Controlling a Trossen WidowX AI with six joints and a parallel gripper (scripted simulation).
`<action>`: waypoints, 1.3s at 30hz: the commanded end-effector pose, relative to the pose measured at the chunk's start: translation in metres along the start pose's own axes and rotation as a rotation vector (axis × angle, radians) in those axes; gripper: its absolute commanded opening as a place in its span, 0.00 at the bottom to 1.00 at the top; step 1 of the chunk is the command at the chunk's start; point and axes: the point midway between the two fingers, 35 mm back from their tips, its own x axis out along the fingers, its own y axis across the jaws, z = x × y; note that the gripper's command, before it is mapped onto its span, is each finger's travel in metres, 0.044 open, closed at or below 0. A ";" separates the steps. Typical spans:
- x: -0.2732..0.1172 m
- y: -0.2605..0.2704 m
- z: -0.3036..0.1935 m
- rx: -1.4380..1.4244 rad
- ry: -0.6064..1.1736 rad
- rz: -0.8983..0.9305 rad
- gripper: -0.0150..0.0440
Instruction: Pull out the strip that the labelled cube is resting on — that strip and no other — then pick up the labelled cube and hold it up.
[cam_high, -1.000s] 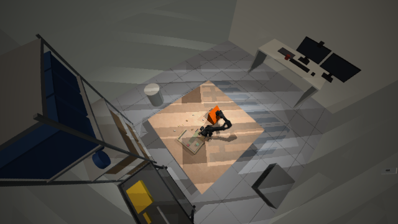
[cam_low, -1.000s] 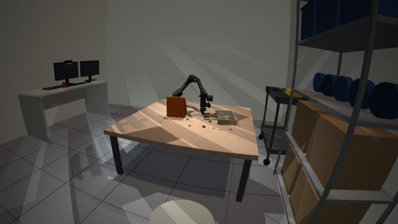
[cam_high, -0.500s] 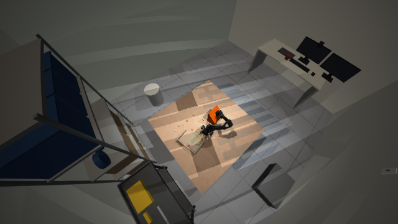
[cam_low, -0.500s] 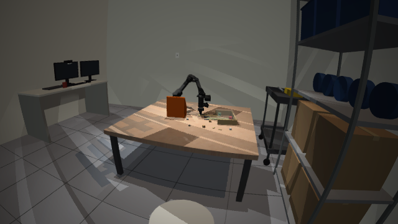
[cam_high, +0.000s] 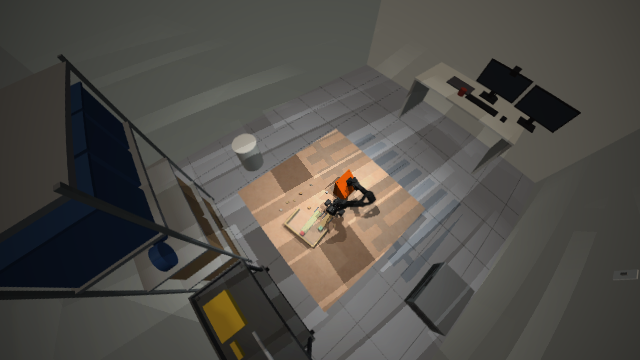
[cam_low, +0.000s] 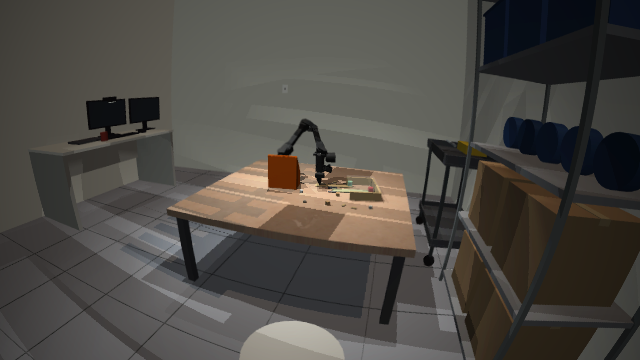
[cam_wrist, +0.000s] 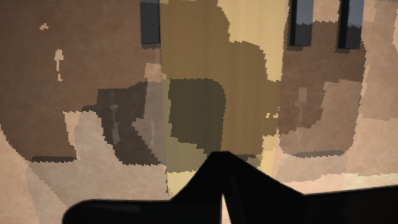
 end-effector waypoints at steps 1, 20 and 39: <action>0.004 0.000 -0.015 0.010 0.024 0.002 0.25; 0.003 0.000 -0.043 0.011 0.025 0.002 0.25; 0.003 0.001 -0.068 0.012 0.026 0.002 0.25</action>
